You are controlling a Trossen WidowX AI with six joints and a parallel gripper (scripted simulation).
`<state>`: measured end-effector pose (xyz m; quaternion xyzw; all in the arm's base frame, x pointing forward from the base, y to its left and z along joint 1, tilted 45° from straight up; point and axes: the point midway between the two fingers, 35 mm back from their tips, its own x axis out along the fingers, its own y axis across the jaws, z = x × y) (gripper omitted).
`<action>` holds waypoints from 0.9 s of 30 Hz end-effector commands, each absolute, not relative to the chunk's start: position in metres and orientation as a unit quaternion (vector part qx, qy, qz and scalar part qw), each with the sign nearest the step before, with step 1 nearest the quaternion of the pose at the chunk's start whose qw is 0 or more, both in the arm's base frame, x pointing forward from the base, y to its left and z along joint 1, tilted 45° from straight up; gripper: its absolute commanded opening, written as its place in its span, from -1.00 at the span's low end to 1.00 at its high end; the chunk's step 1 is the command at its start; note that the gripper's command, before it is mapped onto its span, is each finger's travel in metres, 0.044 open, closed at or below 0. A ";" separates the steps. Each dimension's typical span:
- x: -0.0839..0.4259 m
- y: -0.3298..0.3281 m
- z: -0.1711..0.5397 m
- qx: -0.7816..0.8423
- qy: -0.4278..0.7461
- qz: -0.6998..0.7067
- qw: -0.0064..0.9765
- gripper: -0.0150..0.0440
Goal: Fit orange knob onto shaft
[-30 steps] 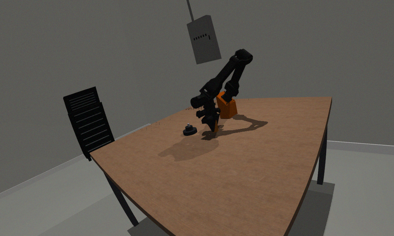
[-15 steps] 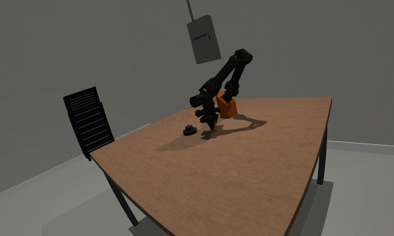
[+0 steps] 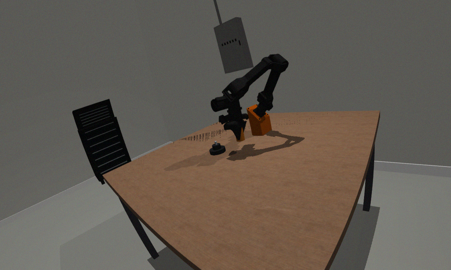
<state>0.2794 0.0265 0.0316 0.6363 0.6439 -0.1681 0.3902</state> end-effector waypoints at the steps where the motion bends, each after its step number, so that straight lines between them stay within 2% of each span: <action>1: 0.280 0.014 0.050 0.632 0.645 -0.164 0.397 -0.49; 11: 0.269 -0.012 0.102 0.624 0.658 -0.150 0.394 -0.49; 17: 0.268 -0.013 0.105 0.626 0.656 -0.148 0.394 -0.49; 27: 0.263 -0.025 0.115 0.690 0.590 -0.111 0.404 -0.49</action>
